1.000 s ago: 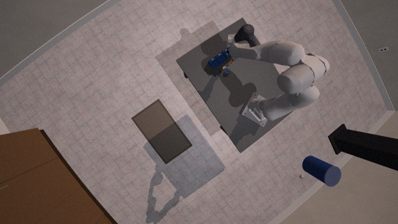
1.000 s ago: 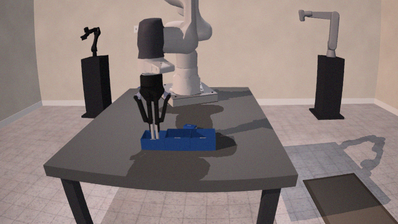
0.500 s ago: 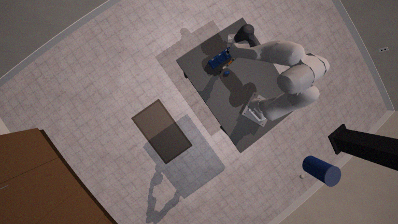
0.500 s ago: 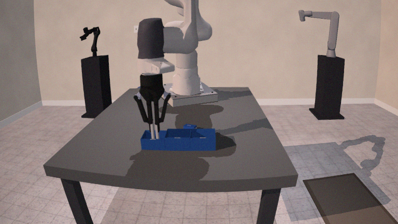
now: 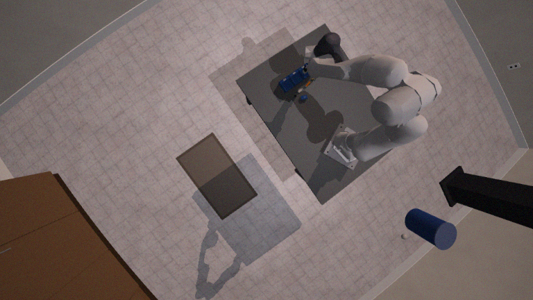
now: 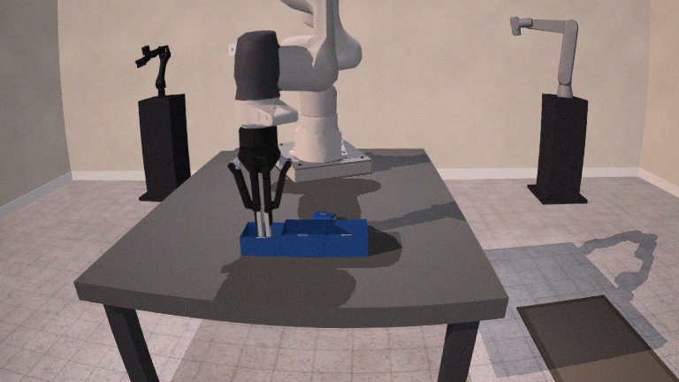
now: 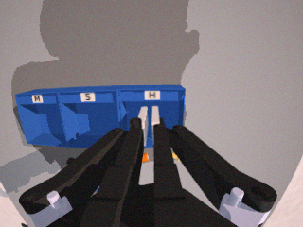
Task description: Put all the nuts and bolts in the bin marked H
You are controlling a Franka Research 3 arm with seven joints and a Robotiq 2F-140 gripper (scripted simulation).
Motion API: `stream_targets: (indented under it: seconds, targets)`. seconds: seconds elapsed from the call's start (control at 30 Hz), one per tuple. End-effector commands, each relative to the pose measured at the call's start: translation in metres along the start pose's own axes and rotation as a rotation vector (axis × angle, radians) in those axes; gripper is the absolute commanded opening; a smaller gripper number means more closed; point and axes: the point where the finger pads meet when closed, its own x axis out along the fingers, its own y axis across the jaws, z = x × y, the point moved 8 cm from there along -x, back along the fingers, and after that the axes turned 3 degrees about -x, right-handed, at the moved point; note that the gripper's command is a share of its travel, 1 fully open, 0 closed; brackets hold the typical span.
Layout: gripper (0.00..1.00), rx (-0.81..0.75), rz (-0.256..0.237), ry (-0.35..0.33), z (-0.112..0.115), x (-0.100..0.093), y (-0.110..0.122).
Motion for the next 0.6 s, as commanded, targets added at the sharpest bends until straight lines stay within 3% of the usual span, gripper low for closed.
stream_targets:
  seconds: [0.0,0.57]
  targets:
    - [0.05,-0.002,-0.002,0.002,-0.001,0.000,0.001]
    - [0.05,-0.002,-0.002,0.002,-0.001,-0.017,0.001]
